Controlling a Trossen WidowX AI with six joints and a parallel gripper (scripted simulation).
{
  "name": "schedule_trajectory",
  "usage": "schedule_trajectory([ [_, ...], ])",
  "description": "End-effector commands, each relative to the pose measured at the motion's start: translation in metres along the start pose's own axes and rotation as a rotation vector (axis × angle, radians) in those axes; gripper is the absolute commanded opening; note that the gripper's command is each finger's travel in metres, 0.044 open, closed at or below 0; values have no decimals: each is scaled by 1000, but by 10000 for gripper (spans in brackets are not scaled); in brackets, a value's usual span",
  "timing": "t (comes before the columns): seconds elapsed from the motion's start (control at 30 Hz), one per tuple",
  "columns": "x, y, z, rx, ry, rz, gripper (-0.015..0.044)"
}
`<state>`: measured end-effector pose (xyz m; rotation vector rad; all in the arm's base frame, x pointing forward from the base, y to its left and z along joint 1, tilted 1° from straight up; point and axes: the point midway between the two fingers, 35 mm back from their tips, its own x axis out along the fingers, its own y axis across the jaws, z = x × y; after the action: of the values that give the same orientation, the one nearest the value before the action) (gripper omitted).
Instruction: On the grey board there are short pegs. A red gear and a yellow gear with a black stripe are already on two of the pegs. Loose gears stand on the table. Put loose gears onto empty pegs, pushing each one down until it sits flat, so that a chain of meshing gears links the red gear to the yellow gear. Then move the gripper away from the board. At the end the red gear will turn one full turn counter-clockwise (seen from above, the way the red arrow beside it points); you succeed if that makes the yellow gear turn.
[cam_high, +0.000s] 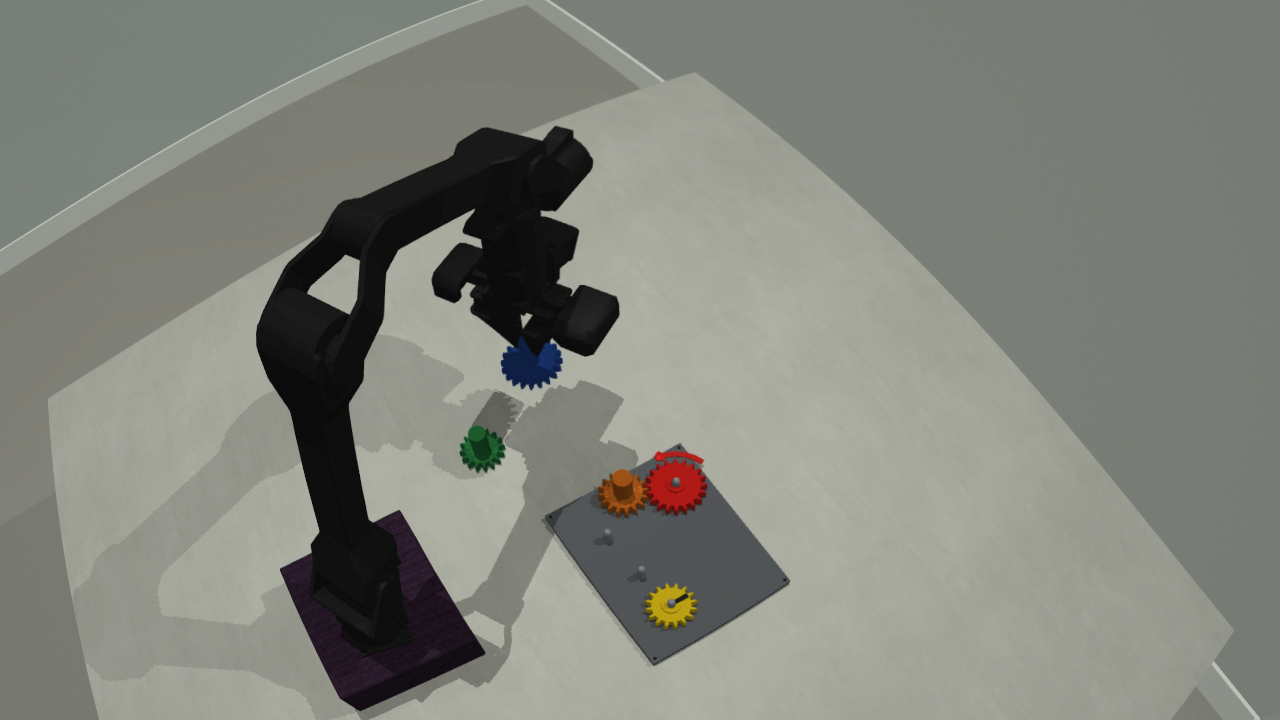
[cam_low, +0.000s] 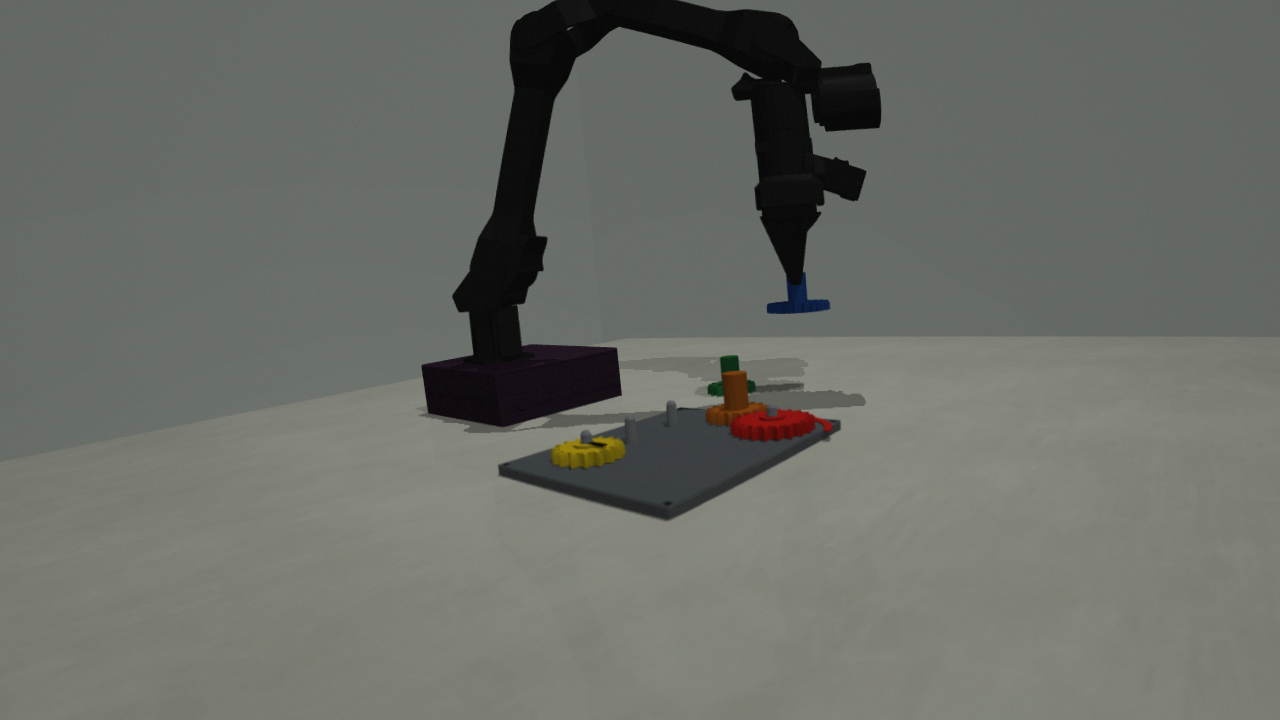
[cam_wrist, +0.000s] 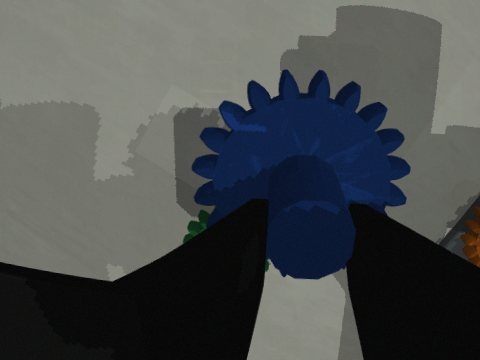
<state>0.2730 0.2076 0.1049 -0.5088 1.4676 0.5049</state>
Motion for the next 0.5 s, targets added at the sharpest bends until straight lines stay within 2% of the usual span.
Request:
schedule_trajectory([
  [0.0, -11, 0, 0, 4, -10, -1, 0],
  [0.47, -48, 0, -6, 5, -8, -1, 0],
])
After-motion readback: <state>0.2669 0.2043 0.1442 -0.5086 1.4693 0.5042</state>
